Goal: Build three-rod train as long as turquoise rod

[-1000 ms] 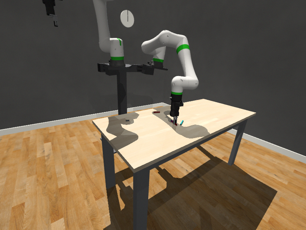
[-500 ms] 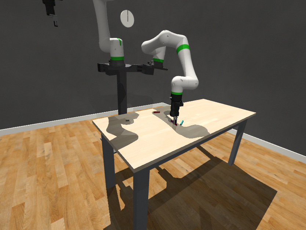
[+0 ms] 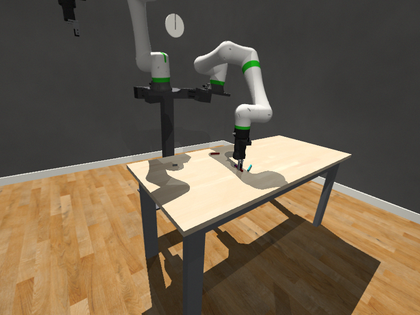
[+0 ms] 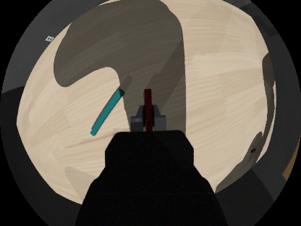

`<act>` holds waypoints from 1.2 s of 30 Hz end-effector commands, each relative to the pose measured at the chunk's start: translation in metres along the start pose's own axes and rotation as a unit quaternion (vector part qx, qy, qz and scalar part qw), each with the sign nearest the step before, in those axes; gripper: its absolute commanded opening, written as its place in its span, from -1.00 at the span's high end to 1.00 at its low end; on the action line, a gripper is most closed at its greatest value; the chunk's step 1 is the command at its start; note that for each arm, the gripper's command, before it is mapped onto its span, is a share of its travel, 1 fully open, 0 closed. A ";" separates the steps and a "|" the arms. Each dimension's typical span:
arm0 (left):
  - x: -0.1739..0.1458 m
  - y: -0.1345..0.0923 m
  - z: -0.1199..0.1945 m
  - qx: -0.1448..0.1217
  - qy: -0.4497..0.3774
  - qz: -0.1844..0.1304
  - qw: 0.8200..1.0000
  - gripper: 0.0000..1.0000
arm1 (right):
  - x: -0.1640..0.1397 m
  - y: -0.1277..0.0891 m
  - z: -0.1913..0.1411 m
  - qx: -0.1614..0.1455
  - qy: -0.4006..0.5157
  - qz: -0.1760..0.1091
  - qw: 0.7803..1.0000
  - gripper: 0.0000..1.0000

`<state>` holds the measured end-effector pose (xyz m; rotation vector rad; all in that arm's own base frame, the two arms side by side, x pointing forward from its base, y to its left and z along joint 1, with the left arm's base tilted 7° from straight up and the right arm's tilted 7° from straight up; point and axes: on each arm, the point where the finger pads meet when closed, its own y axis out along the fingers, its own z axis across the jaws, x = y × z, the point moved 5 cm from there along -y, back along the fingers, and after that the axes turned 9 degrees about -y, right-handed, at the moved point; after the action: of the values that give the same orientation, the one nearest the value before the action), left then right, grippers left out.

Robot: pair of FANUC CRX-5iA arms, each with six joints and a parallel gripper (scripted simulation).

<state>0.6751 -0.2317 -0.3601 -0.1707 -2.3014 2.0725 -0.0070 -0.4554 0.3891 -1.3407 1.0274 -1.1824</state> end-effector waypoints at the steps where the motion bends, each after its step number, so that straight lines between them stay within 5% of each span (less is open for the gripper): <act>1: -0.001 -0.001 0.000 0.000 0.000 0.001 1.000 0.52 | 0.000 -0.001 0.000 0.000 0.000 -0.001 1.000 -1.00; 20: -0.001 -0.001 0.000 0.000 0.000 0.001 1.000 0.52 | 0.000 -0.001 0.000 0.000 0.000 -0.001 1.000 -1.00; 30: -0.001 -0.001 0.000 0.000 0.000 0.001 1.000 0.04 | 0.000 -0.001 0.000 0.000 0.000 -0.001 1.000 -1.00; 36: -0.001 -0.001 0.000 0.000 0.000 0.001 1.000 -0.07 | 0.000 -0.001 0.000 0.000 0.000 -0.001 1.000 -1.00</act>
<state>0.6746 -0.2316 -0.3601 -0.1707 -2.3014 2.0724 -0.0070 -0.4554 0.3891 -1.3407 1.0274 -1.1824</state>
